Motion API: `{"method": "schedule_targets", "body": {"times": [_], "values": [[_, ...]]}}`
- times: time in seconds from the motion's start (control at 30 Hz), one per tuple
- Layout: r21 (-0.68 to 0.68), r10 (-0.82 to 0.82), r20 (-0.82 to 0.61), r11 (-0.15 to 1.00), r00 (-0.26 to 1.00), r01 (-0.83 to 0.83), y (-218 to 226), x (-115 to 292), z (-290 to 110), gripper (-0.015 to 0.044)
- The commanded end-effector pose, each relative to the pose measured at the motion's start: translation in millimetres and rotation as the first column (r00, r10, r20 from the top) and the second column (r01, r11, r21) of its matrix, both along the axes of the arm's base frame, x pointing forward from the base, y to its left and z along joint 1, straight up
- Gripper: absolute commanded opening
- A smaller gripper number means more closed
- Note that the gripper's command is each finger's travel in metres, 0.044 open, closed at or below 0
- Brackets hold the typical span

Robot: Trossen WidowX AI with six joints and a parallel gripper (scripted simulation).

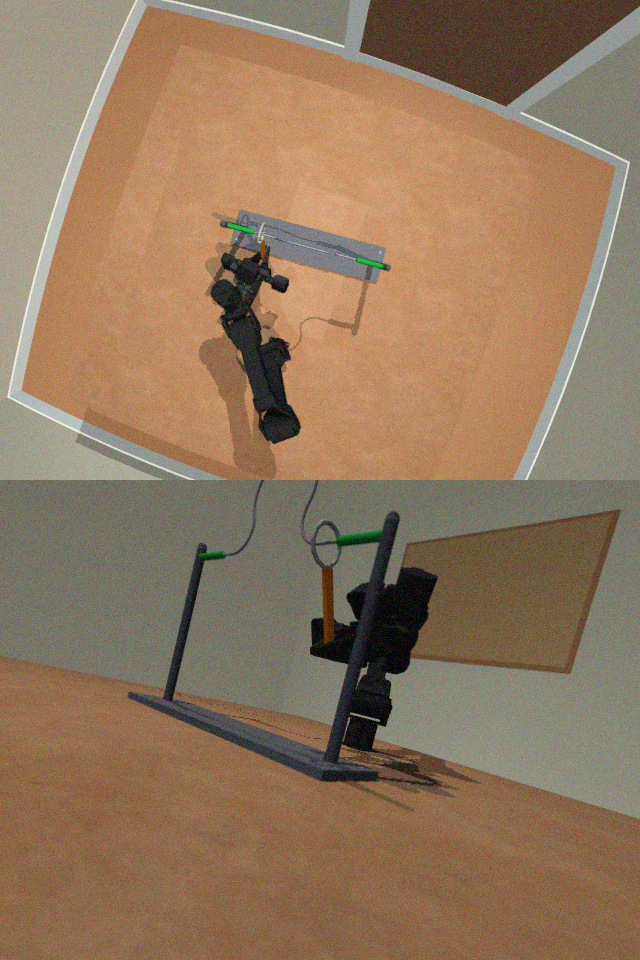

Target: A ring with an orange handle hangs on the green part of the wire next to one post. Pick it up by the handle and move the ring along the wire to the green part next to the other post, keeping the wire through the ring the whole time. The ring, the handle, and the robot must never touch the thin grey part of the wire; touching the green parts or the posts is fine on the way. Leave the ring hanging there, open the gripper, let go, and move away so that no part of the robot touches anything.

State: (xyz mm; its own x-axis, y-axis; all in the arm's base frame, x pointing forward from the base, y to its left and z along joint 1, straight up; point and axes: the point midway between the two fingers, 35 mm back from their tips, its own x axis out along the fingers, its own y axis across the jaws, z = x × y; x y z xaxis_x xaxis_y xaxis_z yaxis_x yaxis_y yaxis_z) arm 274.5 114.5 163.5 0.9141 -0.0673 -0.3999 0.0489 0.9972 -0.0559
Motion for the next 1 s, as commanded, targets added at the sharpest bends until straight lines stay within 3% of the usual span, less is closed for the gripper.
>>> {"method": "schedule_targets", "body": {"times": [0.0,0.97], "values": [[0.013,-0.002,0.005,1.0,1.0,0.002,6,0,3,-0.015],[0.02,-0.001,0.006,1.0,1.0,0.001,36,-2,3,-0.015]]}}
